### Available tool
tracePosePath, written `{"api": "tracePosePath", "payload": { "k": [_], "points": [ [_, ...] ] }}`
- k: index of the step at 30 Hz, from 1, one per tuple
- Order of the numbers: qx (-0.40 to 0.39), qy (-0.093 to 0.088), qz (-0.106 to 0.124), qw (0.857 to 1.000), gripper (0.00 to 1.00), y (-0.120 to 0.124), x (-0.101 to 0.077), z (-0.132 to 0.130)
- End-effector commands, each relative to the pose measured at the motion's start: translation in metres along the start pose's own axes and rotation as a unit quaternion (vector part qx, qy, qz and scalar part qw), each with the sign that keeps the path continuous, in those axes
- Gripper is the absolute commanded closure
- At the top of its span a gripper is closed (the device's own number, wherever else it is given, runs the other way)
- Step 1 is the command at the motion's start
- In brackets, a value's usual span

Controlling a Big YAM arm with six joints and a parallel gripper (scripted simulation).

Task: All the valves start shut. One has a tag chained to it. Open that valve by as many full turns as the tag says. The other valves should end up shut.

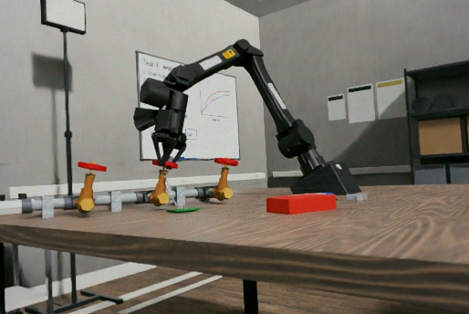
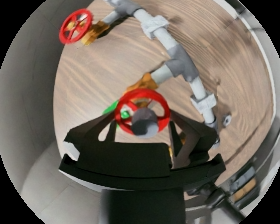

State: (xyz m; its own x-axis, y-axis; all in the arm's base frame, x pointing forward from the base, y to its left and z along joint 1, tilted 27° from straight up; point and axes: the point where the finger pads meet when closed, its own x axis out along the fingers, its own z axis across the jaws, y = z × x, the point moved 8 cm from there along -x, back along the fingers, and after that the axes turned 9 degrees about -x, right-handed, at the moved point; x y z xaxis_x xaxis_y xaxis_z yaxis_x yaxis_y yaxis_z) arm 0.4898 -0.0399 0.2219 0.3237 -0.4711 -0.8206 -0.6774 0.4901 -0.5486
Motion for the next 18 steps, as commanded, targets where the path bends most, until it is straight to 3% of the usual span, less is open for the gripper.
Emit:
{"api": "tracePosePath", "payload": {
  "k": [1,7,12,14,15,18],
  "points": [
    [-0.145,-0.003,-0.012,0.989,1.00,-0.0123,-0.0084,0.0029],
    [-0.303,-0.003,-0.013,0.953,1.00,-0.0127,-0.0085,0.0034],
    [-0.416,-0.001,-0.013,0.909,1.00,-0.0130,-0.0085,0.0038],
    [-0.416,-0.001,-0.013,0.909,1.00,-0.0130,-0.0085,0.0038],
    [-0.470,-0.001,-0.014,0.882,1.00,-0.0130,-0.0085,0.0039],
    [-0.531,0.001,-0.013,0.847,1.00,-0.0130,-0.0085,0.0040]
  ]
}}
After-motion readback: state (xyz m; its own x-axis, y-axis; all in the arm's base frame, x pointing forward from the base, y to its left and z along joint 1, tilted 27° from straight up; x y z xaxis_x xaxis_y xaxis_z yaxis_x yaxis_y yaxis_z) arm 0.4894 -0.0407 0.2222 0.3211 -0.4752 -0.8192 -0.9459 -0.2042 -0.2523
